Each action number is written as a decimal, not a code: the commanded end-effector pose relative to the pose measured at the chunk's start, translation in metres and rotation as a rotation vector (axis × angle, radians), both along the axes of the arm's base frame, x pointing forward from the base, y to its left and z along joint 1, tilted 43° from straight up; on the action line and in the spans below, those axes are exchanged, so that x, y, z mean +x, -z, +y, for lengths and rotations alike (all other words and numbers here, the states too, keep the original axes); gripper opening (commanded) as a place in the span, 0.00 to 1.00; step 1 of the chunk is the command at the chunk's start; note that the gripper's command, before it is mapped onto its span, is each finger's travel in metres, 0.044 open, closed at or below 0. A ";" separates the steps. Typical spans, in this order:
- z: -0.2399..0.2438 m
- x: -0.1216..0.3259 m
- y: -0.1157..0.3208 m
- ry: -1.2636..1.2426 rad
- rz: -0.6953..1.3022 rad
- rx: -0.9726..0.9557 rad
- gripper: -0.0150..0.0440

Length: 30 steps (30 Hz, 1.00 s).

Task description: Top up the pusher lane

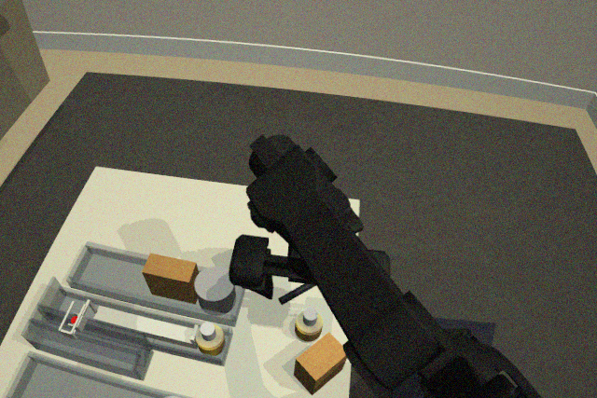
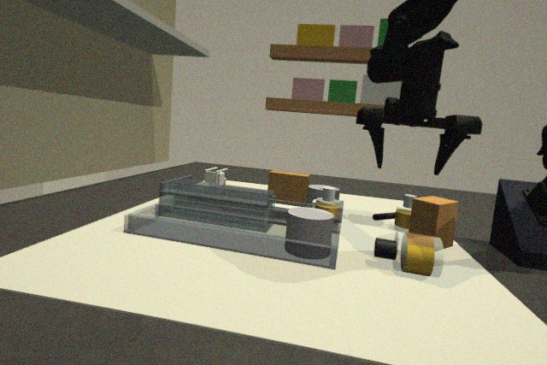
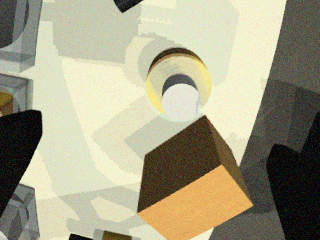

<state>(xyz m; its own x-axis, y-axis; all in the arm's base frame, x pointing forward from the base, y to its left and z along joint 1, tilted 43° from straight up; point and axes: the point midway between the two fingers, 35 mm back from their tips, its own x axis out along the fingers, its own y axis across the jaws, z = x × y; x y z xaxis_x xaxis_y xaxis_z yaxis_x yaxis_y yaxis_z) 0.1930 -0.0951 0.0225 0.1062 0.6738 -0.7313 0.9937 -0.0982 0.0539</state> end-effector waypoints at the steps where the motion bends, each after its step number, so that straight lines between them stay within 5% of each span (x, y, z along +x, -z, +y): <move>1: 0.001 -0.009 0.000 0.002 0.027 -0.002 1.00; 30: 0.045 -0.004 0.049 0.002 0.025 -0.001 1.00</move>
<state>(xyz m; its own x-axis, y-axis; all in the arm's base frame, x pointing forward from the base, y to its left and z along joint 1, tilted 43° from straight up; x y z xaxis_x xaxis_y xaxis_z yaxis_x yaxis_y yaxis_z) 0.1895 -0.0543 -0.0225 0.0899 0.6689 -0.7379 0.9948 -0.0953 0.0349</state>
